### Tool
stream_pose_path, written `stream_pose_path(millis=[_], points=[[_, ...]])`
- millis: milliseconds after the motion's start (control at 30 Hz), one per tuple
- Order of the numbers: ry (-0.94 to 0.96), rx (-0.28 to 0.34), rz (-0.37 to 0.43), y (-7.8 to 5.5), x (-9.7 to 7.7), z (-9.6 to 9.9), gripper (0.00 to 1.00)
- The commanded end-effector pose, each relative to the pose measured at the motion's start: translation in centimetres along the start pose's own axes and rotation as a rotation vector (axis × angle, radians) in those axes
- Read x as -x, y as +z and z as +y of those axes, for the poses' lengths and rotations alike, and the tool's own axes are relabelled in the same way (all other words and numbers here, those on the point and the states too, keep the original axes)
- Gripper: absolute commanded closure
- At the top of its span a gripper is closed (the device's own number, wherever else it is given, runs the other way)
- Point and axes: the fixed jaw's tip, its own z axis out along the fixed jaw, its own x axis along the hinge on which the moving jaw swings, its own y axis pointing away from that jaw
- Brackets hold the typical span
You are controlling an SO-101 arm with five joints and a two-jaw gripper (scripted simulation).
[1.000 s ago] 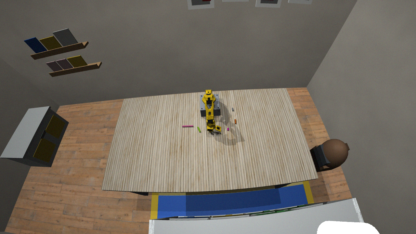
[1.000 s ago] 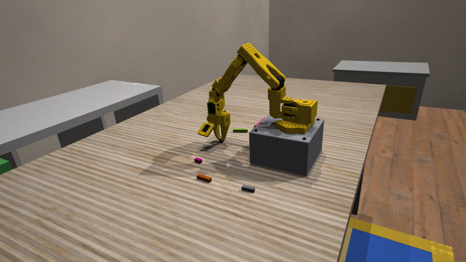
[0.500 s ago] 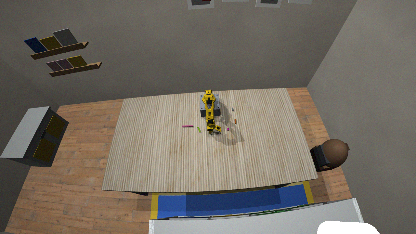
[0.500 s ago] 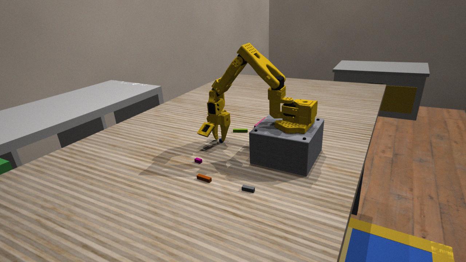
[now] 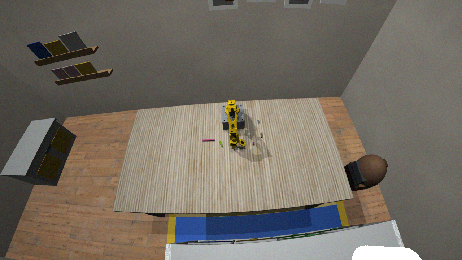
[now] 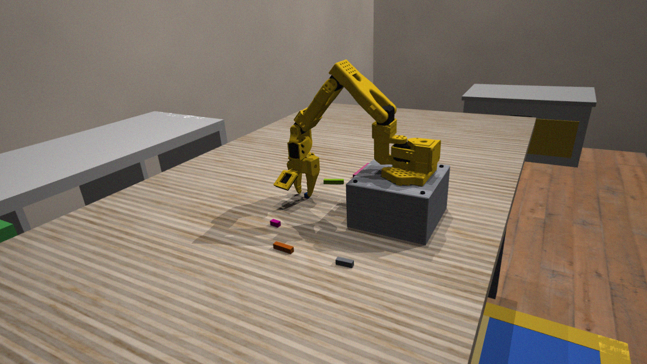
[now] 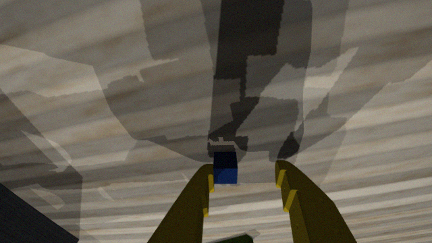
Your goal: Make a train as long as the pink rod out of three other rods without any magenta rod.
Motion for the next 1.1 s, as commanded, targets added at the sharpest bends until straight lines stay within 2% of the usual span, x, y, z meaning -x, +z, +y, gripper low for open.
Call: stream_pose_path(millis=[0, 233, 1067], points=[[0.013, -0.010, -0.003, 0.03, -0.04, 0.00, 0.83], [0.013, -0.010, -0.003, -0.17, -0.04, 0.53, 0.83], [0.013, -0.010, -0.003, -0.21, -0.04, 0.54, 0.83]])
